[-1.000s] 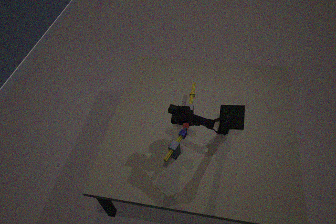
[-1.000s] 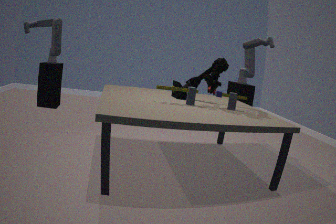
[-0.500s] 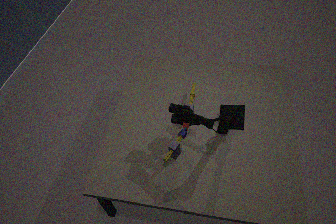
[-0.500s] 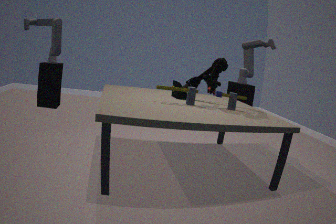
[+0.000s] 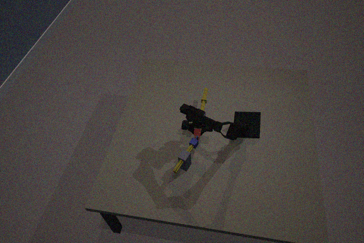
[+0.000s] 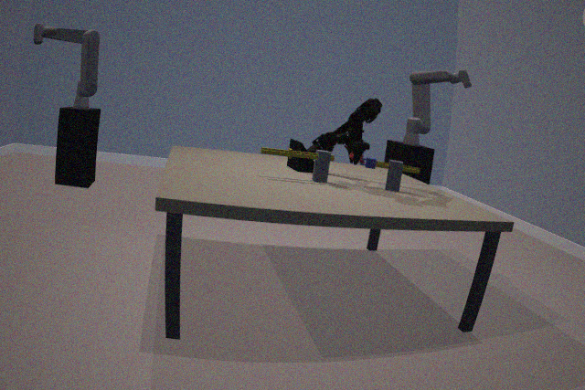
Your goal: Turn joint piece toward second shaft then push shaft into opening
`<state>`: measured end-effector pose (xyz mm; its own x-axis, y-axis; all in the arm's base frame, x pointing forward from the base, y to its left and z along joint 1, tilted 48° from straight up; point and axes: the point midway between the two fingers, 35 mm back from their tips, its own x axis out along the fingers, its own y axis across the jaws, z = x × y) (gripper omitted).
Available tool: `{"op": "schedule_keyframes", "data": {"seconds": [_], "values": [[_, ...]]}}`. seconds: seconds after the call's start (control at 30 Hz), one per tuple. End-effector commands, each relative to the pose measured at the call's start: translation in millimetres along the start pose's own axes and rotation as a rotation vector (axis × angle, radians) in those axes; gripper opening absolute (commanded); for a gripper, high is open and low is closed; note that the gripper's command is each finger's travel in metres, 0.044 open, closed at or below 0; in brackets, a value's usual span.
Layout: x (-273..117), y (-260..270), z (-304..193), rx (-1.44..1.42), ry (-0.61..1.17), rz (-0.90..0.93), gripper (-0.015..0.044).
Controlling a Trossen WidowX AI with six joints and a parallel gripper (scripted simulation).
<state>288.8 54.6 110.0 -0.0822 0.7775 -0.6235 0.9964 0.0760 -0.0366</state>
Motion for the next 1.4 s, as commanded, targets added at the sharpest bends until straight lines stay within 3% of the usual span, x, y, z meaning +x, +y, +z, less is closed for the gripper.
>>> {"op": "schedule_keyframes", "data": {"seconds": [0.0,0.3,1.2,1.37], "values": [[3.0,-0.4,1.6,0.006,0.072,0.000,0.0000],[7.0,-0.3,3.4,0.005,0.172,-0.001,0.0000],[7.4,-0.2,3.3,-0.001,0.183,-0.002,0.0000],[7.4,-0.2,3.3,-0.001,0.183,-0.002,0.0131]]}}
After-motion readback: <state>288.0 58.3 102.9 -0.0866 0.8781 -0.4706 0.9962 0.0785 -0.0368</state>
